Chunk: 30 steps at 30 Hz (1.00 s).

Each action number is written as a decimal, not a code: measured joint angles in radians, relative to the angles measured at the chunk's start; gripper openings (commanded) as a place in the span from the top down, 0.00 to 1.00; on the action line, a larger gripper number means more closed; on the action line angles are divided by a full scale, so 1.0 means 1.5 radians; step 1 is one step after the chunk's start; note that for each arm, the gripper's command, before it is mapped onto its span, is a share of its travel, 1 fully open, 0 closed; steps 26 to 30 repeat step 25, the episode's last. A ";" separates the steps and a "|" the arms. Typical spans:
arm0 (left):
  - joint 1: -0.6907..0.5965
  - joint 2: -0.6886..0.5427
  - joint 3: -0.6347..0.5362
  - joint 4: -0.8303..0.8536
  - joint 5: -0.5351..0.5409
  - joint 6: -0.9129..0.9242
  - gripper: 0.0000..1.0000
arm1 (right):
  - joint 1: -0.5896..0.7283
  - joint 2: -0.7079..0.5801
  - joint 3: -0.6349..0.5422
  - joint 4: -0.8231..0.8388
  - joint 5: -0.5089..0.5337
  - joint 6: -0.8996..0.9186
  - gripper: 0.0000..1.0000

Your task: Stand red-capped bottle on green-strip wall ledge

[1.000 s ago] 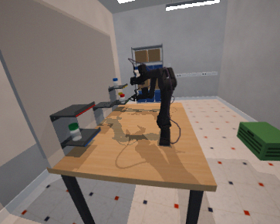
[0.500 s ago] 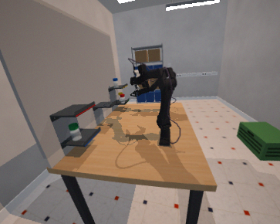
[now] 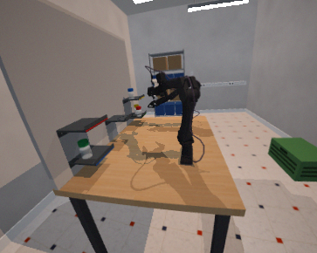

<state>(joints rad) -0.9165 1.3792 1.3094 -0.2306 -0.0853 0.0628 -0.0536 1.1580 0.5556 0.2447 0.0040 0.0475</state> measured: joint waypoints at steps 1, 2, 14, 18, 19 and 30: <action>0.000 0.000 0.000 0.000 0.000 0.000 0.11 | 0.000 0.000 0.000 -0.003 0.000 0.000 0.00; 0.000 0.000 0.000 0.000 0.000 0.000 0.11 | 0.000 0.000 0.000 -0.005 0.000 0.000 0.00; 0.000 0.000 0.000 0.000 0.000 0.000 0.11 | 0.000 0.000 0.001 -0.013 0.000 0.000 0.00; 0.000 0.000 0.000 0.000 0.000 0.000 0.11 | 0.000 0.000 0.001 -0.013 0.000 0.000 0.00; 0.000 0.000 0.000 0.000 0.000 0.000 0.11 | 0.000 0.000 0.001 -0.013 0.000 0.000 0.00; 0.000 0.000 0.000 0.000 0.000 0.000 0.11 | 0.000 0.000 0.001 -0.013 0.000 0.000 0.00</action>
